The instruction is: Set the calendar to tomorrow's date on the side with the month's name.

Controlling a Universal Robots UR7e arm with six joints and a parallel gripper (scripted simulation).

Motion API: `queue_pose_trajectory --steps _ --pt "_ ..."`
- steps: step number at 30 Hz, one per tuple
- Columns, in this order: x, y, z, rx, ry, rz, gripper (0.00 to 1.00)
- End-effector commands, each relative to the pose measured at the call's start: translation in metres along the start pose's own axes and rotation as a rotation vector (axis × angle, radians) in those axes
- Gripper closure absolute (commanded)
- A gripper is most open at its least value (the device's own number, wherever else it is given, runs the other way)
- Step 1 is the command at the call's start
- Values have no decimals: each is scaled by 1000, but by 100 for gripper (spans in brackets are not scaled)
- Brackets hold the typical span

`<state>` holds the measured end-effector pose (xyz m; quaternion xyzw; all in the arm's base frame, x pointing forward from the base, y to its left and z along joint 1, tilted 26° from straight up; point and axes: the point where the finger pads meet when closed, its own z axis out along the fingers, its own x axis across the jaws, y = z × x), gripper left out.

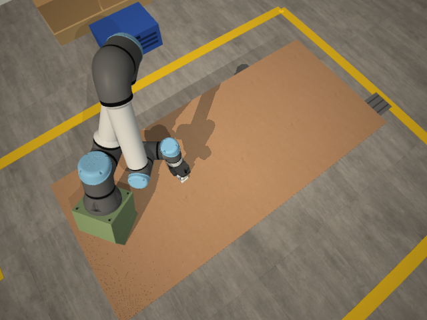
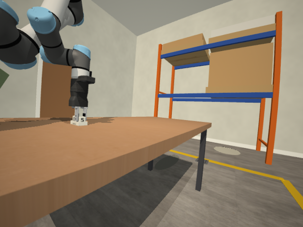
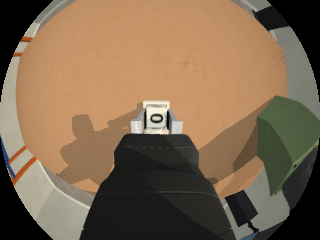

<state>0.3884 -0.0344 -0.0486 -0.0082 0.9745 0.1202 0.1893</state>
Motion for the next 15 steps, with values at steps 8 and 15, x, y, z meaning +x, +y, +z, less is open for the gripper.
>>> queue_pose_trajectory --steps 8,15 --pt "-1 -1 -4 3 -3 -1 43" --pt "-1 0 -9 2 -1 -1 43"
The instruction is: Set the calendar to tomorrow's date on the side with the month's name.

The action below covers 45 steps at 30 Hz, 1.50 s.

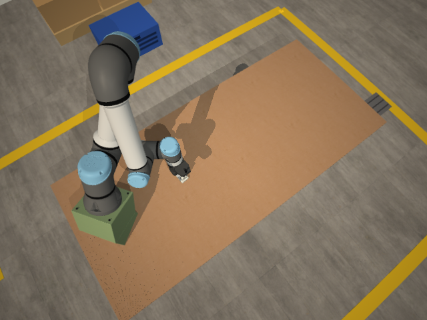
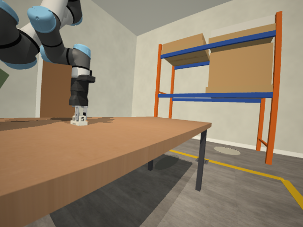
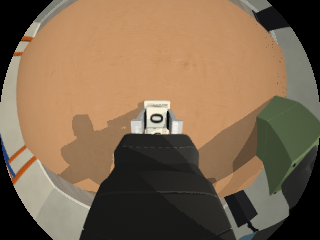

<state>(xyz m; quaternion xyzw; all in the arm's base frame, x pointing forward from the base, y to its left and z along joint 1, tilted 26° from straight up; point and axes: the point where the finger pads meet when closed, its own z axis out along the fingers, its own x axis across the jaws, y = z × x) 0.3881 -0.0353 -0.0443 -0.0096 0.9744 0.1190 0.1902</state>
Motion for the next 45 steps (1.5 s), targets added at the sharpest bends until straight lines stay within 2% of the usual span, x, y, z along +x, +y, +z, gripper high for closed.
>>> queue_pose_trajectory --steps 1,13,28,45 --pt "1 0 -6 -1 0 3 43" --pt "0 -1 -23 0 -1 2 43" --pt "-2 -2 -60 3 -3 1 43" --pt "-2 -2 -89 3 -3 1 43"
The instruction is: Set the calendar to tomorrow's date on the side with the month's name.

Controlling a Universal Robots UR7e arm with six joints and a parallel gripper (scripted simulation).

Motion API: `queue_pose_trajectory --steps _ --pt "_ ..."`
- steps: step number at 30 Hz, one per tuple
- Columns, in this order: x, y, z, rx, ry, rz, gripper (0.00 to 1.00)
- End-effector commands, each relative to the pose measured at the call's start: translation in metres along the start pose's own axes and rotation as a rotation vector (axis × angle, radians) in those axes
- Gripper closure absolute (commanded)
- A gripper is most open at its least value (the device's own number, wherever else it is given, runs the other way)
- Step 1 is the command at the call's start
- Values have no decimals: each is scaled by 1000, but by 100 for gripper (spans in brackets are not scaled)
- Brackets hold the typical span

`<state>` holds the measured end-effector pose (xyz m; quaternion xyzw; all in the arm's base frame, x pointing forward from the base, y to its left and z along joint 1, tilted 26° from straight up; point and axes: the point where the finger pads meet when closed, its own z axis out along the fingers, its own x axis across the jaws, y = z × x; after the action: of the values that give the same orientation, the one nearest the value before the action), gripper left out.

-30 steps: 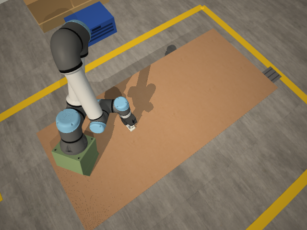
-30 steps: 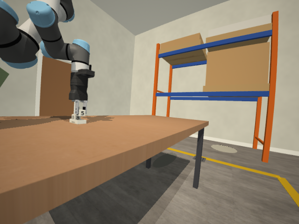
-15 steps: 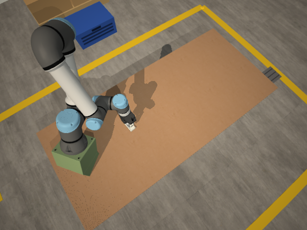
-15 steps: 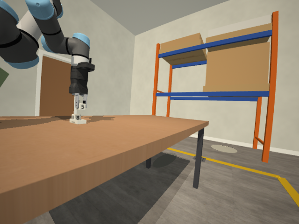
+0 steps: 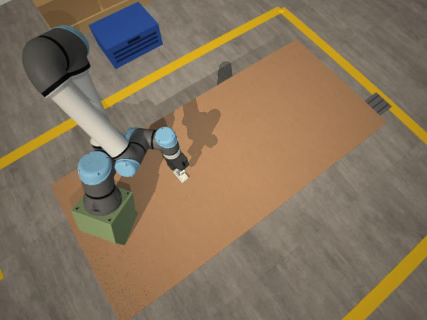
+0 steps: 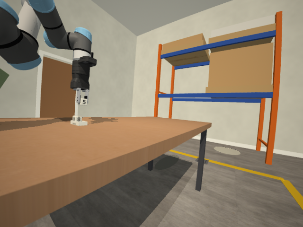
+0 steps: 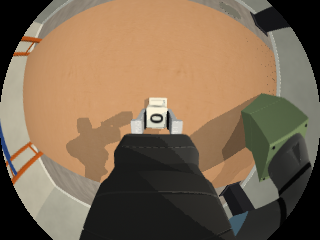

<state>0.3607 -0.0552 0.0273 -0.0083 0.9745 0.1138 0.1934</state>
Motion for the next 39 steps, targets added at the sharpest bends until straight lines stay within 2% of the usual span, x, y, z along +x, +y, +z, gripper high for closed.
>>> queue_pose_trajectory --steps 1,13,39 --pt "0 -1 -10 -8 3 1 43" --pt "0 -1 -18 -8 4 1 43" --pt "1 4 -17 -9 7 26 43"
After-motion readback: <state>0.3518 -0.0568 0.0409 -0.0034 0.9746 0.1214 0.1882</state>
